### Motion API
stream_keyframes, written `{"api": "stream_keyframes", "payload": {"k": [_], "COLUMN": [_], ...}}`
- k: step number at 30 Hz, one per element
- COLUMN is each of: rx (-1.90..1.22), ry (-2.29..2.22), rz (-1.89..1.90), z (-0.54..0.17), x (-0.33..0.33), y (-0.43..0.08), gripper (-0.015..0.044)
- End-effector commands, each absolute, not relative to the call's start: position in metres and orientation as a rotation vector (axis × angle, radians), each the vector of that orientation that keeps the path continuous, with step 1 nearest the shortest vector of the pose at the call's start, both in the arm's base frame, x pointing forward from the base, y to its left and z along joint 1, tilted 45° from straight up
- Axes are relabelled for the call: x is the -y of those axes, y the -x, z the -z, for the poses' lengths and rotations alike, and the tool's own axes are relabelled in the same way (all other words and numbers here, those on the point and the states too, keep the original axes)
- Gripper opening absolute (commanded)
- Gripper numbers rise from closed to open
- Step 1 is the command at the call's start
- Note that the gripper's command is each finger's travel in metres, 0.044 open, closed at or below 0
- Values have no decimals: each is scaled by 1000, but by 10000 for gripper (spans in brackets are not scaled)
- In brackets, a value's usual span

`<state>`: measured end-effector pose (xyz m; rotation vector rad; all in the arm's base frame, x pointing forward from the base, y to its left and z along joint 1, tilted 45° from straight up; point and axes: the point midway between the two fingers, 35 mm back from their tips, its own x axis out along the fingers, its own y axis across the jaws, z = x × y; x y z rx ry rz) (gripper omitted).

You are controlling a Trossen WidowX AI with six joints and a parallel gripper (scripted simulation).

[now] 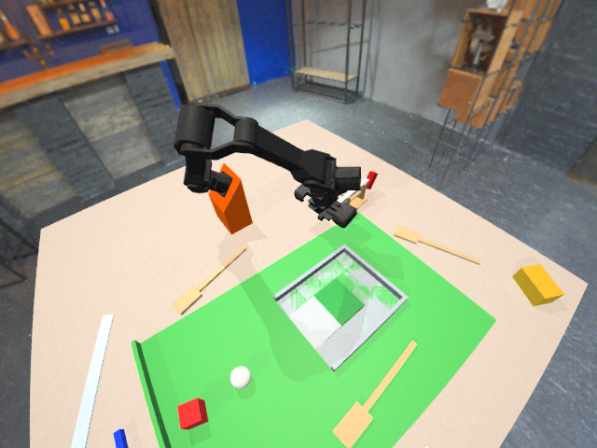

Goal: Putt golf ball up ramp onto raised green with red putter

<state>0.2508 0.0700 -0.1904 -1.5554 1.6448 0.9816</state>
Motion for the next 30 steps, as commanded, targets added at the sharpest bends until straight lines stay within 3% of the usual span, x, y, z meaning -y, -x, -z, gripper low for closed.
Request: {"api": "stream_keyframes", "payload": {"k": [1, 12, 30], "rx": [-1620, -1622, -1626], "ry": [1550, 1548, 1385], "rz": [-988, -991, -817], "z": [173, 125, 71], "x": [-93, -138, -92], "y": [-258, -257, -297], "gripper": [0, 0, 0]}}
